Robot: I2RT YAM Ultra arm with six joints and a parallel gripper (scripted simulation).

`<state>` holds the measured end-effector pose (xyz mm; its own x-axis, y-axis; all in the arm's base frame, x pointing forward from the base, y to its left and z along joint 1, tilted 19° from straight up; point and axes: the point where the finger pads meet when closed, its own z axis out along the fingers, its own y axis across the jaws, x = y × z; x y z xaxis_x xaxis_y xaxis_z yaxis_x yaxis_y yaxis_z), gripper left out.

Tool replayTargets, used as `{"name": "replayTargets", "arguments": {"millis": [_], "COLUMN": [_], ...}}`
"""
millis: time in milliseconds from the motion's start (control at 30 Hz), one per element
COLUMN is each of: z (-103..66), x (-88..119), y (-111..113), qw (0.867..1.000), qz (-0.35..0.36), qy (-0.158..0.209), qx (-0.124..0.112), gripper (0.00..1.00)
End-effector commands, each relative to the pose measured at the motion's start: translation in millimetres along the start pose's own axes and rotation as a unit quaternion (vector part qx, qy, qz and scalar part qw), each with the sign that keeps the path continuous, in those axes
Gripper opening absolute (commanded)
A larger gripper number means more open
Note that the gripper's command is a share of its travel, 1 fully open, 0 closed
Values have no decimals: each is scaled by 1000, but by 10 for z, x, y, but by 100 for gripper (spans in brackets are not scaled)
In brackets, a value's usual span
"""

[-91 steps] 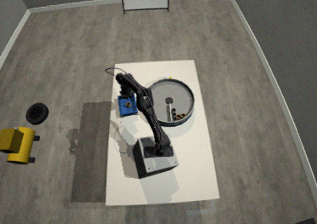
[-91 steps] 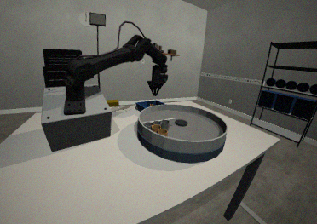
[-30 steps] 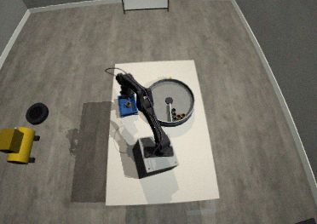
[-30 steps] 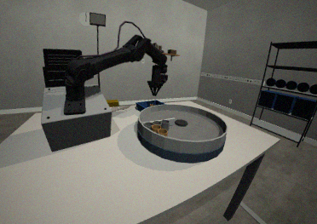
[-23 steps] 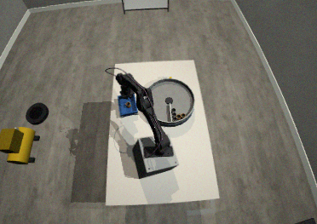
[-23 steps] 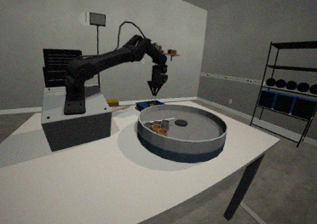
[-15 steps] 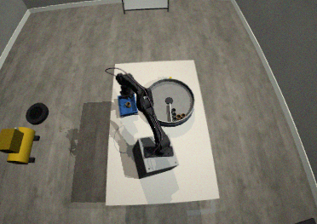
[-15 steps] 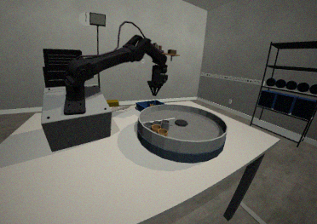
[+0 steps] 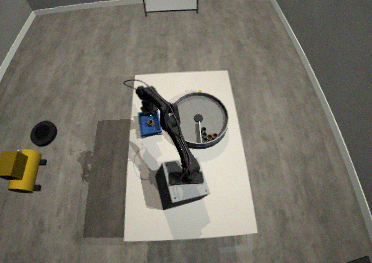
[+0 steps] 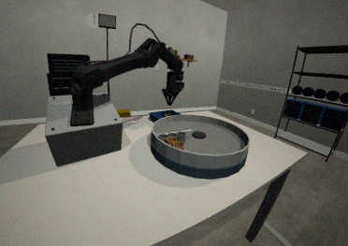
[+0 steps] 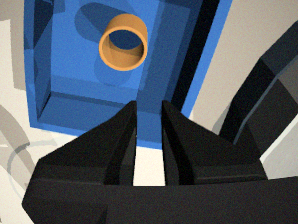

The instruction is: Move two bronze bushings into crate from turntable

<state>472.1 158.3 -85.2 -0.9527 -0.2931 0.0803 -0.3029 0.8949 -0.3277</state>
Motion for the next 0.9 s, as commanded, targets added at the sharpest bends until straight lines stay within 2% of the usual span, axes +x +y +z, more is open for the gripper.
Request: {"name": "replayTargets", "arguments": {"millis": [0,200,267,533,667,867], "z": [-292,-326,-216,-216,-182,-177], "x": [-117,-179,-72,-47,-21,46], "y": [88,69,77,29,-111,-199], "qw": [999,999,1000,1000,1000,1000], "qz": [-1,-1,-9,-10,-2,-4], "qy": [-33,-48,-28,-28,-25,-25], "qx": [-7,-8,-5,-4,-4,-2], "gripper": [15,15,15,15,15,15]}}
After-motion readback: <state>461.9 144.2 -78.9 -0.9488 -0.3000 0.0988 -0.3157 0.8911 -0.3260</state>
